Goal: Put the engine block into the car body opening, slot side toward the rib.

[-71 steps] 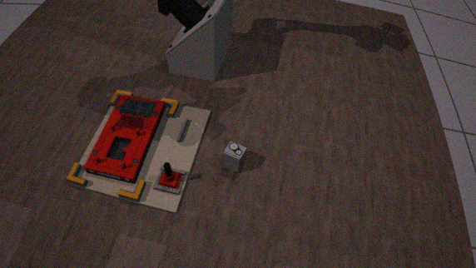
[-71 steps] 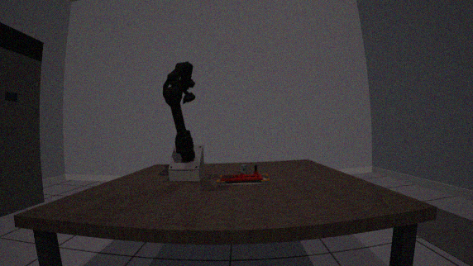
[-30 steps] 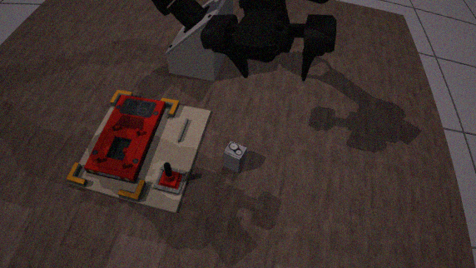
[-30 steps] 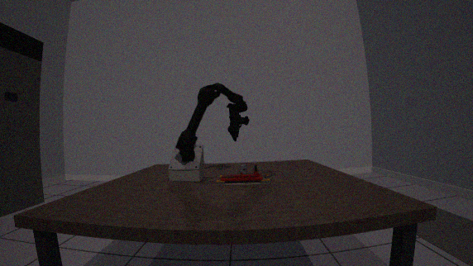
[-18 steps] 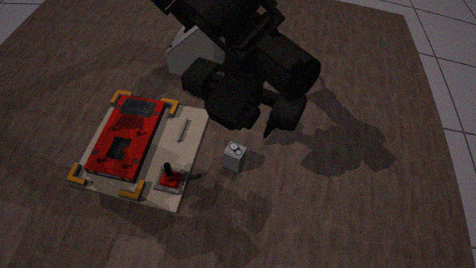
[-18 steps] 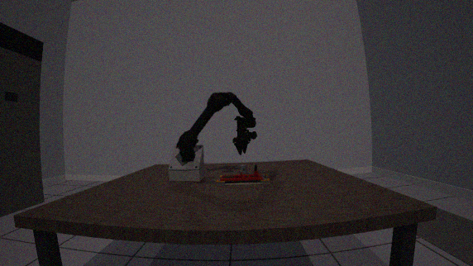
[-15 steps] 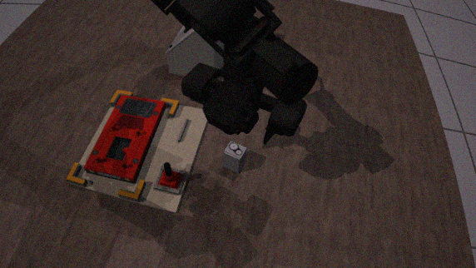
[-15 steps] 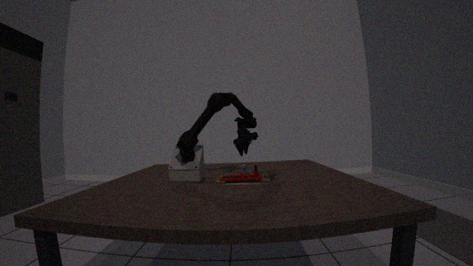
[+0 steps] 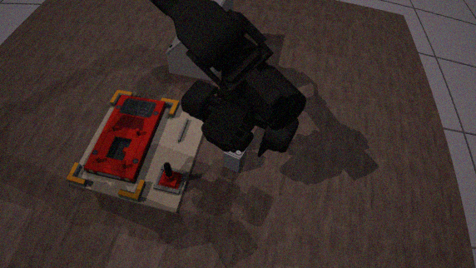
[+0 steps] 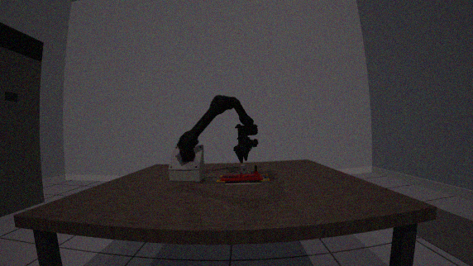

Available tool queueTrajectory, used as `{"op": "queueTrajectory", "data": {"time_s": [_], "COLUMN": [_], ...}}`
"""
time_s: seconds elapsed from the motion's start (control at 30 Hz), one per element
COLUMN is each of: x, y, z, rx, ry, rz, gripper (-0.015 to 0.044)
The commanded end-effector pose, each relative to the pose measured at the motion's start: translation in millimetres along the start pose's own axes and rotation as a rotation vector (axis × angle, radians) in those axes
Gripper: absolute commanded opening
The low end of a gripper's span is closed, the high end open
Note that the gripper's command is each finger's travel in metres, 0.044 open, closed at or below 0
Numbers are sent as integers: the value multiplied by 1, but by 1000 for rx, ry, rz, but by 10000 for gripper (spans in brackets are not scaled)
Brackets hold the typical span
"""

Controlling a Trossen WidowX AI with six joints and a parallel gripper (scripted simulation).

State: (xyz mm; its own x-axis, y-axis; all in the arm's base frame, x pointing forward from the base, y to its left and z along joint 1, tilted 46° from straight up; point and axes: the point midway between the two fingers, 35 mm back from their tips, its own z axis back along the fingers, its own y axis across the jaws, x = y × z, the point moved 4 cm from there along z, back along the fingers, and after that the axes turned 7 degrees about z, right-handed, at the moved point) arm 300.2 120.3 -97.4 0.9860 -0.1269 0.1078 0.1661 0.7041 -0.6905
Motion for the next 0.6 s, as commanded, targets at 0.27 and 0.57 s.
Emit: {"op": "queueTrajectory", "data": {"time_s": [0.27,0.57], "x": [-1,-1], "y": [-1,-1], "z": [-21,-35], "rx": [-10,-11], "ry": [3,3], "rz": [11,11], "gripper": [440,440]}}
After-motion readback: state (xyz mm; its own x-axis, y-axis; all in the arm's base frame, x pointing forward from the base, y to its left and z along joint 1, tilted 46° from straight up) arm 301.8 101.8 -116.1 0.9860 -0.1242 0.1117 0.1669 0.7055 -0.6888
